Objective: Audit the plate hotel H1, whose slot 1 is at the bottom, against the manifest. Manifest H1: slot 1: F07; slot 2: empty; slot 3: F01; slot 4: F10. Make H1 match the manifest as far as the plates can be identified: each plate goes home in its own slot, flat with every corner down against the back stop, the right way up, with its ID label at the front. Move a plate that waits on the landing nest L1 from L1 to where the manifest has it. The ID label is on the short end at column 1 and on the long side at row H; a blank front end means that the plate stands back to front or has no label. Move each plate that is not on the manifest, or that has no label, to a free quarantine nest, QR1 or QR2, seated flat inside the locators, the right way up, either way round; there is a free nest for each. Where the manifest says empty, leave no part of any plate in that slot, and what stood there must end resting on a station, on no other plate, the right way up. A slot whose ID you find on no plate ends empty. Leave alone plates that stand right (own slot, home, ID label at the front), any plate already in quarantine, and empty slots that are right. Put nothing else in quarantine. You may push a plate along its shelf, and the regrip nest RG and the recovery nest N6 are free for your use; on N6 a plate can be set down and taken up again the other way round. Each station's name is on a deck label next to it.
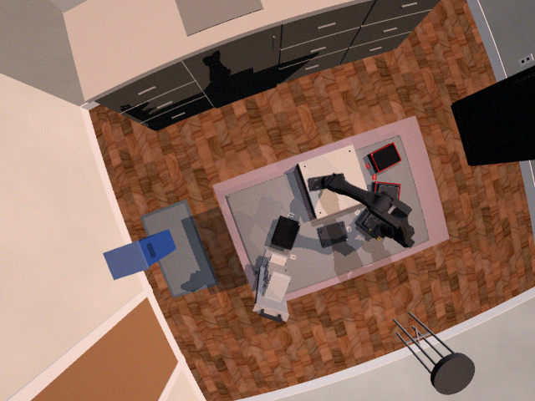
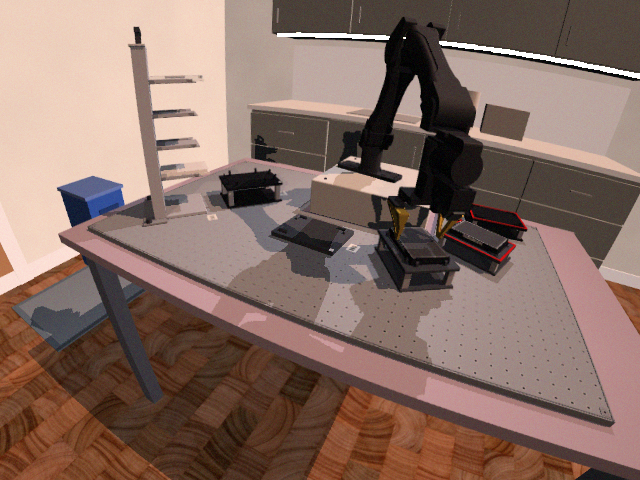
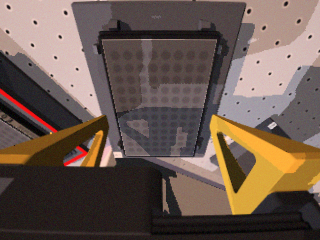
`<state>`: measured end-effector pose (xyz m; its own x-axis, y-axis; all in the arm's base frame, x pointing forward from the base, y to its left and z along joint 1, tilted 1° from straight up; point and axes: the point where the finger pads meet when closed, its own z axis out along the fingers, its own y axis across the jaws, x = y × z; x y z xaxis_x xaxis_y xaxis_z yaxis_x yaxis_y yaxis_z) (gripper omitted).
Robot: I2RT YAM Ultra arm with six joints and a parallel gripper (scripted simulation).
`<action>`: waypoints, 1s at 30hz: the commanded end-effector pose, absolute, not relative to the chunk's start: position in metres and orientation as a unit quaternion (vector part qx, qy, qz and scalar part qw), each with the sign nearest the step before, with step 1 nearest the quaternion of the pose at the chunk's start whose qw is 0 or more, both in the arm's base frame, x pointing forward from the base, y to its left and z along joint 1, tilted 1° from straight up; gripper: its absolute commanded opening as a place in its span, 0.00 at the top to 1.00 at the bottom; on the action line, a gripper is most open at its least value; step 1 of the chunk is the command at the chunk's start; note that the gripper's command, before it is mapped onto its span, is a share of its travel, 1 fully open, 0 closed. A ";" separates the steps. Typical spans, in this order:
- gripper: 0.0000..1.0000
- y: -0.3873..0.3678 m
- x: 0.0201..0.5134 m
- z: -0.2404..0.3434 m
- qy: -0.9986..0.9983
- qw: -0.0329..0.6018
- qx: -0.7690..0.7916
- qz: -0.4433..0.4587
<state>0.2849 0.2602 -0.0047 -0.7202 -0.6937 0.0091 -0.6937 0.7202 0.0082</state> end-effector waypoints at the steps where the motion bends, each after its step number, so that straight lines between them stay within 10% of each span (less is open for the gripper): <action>1: 0.00 0.265 0.290 -0.002 -0.928 -0.010 0.373 -0.008; 30: 0.14 0.266 0.291 -0.018 -0.928 -0.010 0.373 -0.008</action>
<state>0.2874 0.2625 -0.0223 -0.7207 -0.6933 -0.0040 -0.6933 0.7206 0.0078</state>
